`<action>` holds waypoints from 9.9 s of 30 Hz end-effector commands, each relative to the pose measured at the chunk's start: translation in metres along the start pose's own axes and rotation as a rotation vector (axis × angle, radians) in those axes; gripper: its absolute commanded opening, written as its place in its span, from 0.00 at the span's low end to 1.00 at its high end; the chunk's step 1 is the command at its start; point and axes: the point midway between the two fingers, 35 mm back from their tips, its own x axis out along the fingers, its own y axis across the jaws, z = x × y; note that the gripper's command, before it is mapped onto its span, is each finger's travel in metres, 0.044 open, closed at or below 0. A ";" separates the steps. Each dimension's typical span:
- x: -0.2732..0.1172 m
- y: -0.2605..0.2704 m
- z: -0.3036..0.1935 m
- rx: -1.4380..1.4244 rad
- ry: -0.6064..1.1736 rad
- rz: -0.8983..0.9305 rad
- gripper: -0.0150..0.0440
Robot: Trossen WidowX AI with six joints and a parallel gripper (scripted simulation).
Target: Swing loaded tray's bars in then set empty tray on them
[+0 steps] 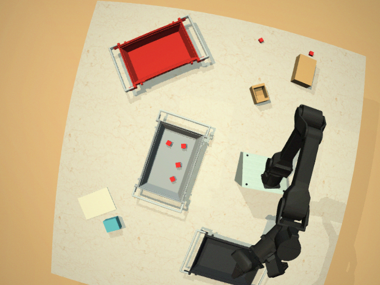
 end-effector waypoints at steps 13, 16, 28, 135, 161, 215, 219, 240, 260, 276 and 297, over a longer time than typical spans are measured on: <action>0.131 -0.004 -0.204 0.963 0.703 0.104 0.39; 0.144 0.004 -0.243 1.115 0.839 0.077 0.39; 0.170 0.072 -0.391 1.643 1.405 -0.153 0.39; 0.109 0.110 -0.460 1.734 1.581 -0.249 0.39; 0.080 0.012 -0.397 1.735 1.543 -0.245 0.39; -0.138 0.132 -0.601 1.738 1.592 -0.261 0.39; -0.136 0.127 -0.596 1.738 1.591 -0.261 0.39; -0.102 0.108 -0.562 1.741 1.589 -0.259 0.39; -0.079 0.102 -0.549 1.743 1.587 -0.258 0.39; -0.079 0.092 -0.540 1.735 1.579 -0.243 0.39; -0.079 0.092 -0.540 1.735 1.579 -0.243 0.25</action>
